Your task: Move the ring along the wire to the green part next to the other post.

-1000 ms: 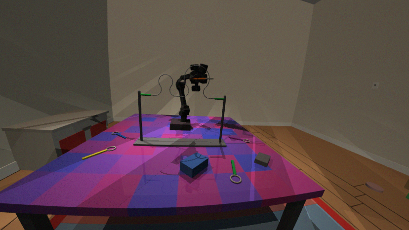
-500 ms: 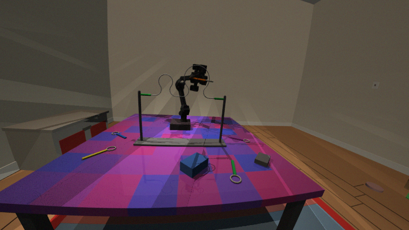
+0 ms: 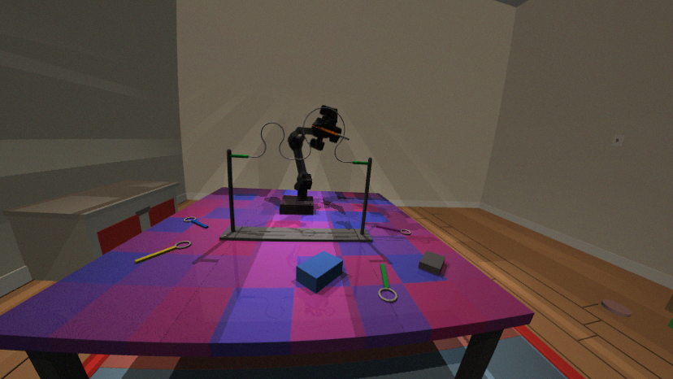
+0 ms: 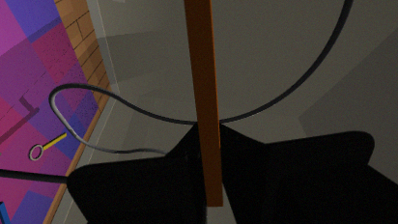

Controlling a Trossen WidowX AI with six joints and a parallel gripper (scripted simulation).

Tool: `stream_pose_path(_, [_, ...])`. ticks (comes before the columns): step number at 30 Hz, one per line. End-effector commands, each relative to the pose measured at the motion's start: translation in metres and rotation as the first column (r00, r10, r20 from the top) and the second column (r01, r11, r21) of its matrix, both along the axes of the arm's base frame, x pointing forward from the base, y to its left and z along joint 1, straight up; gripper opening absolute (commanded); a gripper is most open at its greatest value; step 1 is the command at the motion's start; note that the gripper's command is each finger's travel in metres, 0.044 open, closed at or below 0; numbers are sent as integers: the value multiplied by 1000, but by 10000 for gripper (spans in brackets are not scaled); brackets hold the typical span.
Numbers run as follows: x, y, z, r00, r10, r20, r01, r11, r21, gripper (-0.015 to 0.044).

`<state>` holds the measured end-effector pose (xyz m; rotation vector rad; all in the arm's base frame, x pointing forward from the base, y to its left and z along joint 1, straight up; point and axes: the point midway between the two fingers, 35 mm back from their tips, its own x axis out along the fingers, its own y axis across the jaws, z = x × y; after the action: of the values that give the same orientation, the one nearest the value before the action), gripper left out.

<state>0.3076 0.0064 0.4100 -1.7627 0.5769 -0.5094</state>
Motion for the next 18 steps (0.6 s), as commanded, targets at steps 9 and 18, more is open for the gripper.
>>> stream_pose_path(9, [0,1,2,1000,-11,-26,7,990,-140,-150])
stream_pose_path(18, [-1,0,2,999,-15,-37,7,976,-217,-150])
